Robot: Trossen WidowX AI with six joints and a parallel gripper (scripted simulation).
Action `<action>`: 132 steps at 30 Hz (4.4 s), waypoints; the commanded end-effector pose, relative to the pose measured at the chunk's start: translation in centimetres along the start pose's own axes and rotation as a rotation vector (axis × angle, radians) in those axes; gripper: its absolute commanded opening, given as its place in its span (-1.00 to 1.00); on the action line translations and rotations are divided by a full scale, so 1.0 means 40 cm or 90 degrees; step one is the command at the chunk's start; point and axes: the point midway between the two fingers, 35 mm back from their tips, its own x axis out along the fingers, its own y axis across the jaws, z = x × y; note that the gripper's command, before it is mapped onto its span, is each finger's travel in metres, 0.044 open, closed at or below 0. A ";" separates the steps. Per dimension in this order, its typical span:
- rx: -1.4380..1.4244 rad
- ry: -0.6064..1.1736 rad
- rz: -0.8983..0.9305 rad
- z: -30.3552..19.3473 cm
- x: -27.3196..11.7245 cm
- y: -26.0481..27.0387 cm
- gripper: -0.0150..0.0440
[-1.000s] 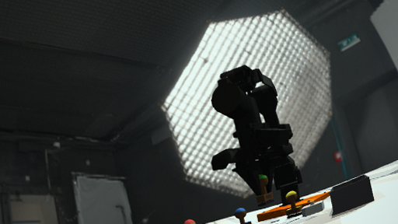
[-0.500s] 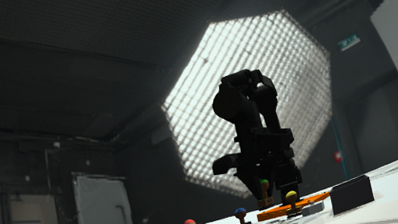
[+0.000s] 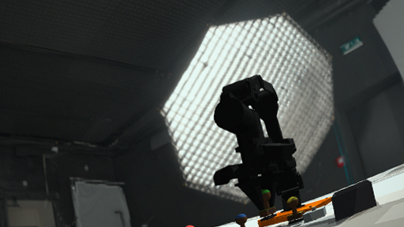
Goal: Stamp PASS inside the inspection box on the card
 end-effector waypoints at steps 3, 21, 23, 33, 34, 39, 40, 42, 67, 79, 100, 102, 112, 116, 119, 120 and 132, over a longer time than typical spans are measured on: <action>-0.002 -0.002 0.002 0.000 0.012 0.002 -0.49; -0.002 -0.003 0.002 0.000 0.042 0.003 -0.49; -0.002 -0.003 0.002 0.000 0.045 0.004 -0.49; -0.002 -0.004 0.002 -0.001 0.062 0.005 -0.49; -0.002 -0.004 0.002 -0.001 0.063 0.005 -0.49; -0.002 -0.004 0.002 -0.001 0.071 0.006 -0.49; -0.002 -0.004 0.002 -0.001 0.073 0.006 -0.49; -0.002 -0.004 0.002 -0.002 0.076 0.006 -0.49; -0.002 -0.005 0.001 -0.002 0.097 0.008 -0.49; -0.002 -0.005 0.001 -0.003 0.102 0.008 -0.49; -0.002 -0.005 0.001 -0.003 0.105 0.008 -0.49; -0.002 -0.005 0.001 -0.003 0.105 0.008 -0.49; -0.002 -0.005 0.001 -0.003 0.107 0.008 -0.49; -0.002 -0.005 0.001 -0.003 0.107 0.008 -0.49; -0.002 -0.005 0.001 -0.003 0.107 0.008 -0.49; -0.002 -0.005 0.001 -0.003 0.107 0.008 -0.49; -0.002 -0.005 0.001 -0.003 0.110 0.008 -0.49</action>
